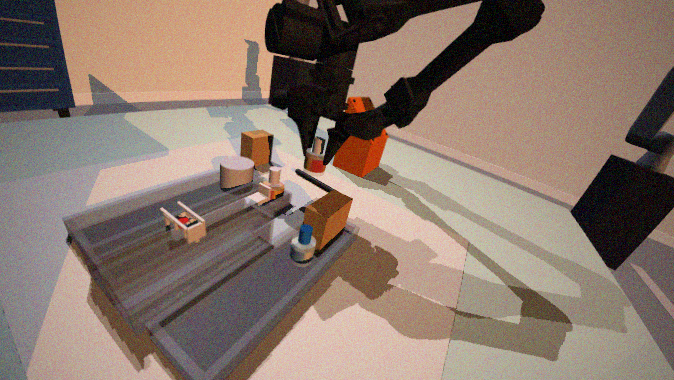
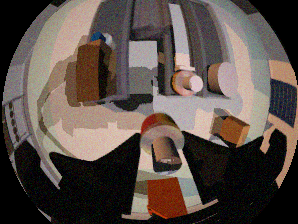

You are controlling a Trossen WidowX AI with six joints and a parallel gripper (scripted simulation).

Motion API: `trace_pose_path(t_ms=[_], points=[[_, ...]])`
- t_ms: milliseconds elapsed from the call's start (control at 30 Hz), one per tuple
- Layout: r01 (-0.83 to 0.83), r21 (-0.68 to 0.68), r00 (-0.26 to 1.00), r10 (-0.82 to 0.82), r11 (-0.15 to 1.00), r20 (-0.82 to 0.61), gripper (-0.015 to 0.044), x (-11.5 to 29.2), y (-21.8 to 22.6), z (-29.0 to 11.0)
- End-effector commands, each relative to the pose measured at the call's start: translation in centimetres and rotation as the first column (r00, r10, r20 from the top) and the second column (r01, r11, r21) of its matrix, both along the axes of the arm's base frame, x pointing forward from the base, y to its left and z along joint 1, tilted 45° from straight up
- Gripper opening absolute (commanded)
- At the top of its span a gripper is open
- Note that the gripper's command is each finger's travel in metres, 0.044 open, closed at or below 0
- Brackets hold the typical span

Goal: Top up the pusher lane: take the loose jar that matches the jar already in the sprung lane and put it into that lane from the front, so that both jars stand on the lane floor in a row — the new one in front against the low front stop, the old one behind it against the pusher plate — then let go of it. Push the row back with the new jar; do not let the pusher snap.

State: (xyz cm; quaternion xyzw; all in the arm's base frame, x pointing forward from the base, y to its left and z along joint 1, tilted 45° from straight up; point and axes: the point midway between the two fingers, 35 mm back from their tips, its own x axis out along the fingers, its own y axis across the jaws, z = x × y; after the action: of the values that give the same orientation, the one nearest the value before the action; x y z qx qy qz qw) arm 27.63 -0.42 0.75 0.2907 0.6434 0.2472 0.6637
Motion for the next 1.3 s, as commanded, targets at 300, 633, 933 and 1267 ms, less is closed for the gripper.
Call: trace_pose_path(t_ms=[300, 633, 933, 1267], points=[[-0.01, -0.002, 1.0, 0.01, 1.0, 0.009, 0.0, 0.6, -2.0, -4.4], [-0.01, -0.001, 1.0, 0.01, 1.0, 0.01, 0.0, 0.8, -0.3, -6.1], [-0.01, -0.001, 1.0, 0.01, 1.0, 0.01, 0.0, 1.0, -0.3, -6.1], [-0.01, -0.001, 1.0, 0.01, 1.0, 0.01, 0.0, 1.5, -0.4, -6.1]])
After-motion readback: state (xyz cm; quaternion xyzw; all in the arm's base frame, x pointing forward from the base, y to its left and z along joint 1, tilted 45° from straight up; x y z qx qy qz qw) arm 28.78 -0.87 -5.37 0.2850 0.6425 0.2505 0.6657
